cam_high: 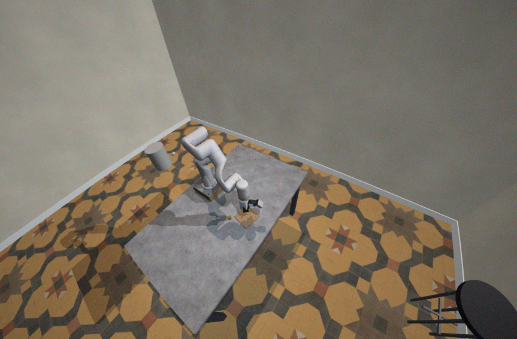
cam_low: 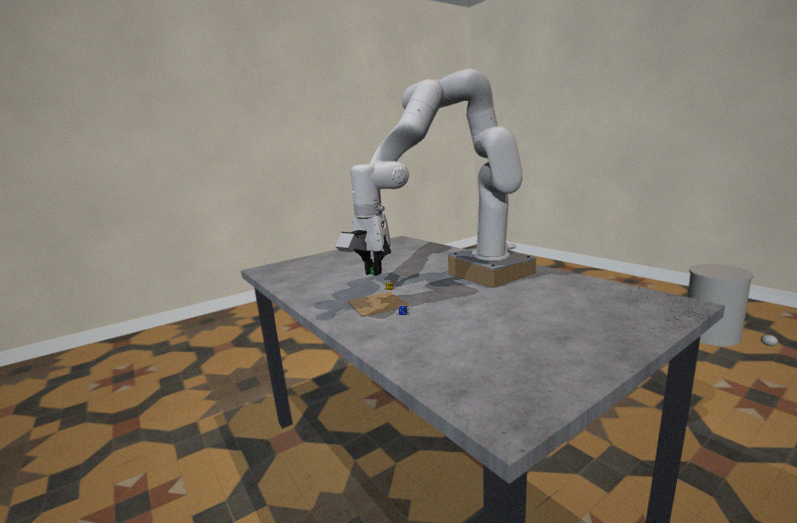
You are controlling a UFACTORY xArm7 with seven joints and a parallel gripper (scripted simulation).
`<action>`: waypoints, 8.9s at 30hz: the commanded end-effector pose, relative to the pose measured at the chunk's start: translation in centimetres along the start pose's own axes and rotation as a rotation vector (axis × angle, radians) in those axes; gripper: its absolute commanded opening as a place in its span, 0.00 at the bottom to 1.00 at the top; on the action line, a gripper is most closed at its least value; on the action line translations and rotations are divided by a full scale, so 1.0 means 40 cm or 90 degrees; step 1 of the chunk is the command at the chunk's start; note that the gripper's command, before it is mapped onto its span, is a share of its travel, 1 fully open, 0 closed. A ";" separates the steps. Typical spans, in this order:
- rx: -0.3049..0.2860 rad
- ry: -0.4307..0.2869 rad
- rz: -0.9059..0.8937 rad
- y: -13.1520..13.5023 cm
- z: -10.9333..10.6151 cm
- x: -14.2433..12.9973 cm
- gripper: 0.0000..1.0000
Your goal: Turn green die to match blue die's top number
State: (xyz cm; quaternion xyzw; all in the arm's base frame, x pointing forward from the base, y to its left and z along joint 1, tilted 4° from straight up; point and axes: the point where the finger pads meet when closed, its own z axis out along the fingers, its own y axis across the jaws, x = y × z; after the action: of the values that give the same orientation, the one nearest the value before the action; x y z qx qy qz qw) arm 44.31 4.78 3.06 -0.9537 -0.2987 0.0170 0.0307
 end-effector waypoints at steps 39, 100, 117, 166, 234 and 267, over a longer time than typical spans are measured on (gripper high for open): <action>0.009 0.397 -0.006 0.009 0.014 -0.018 0.15; 0.004 0.690 -0.003 0.015 0.142 -0.029 0.15; 0.004 0.690 -0.003 0.015 0.185 -0.029 0.15; 0.004 0.690 -0.003 0.015 0.201 -0.029 0.15; 0.004 0.690 -0.003 0.014 0.216 -0.029 0.36; 0.004 0.690 -0.003 0.014 0.216 -0.029 0.36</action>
State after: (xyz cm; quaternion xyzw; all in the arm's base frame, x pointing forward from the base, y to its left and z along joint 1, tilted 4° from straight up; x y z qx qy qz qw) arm 43.19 4.06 -5.73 -0.8258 -0.2415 -0.4753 0.1838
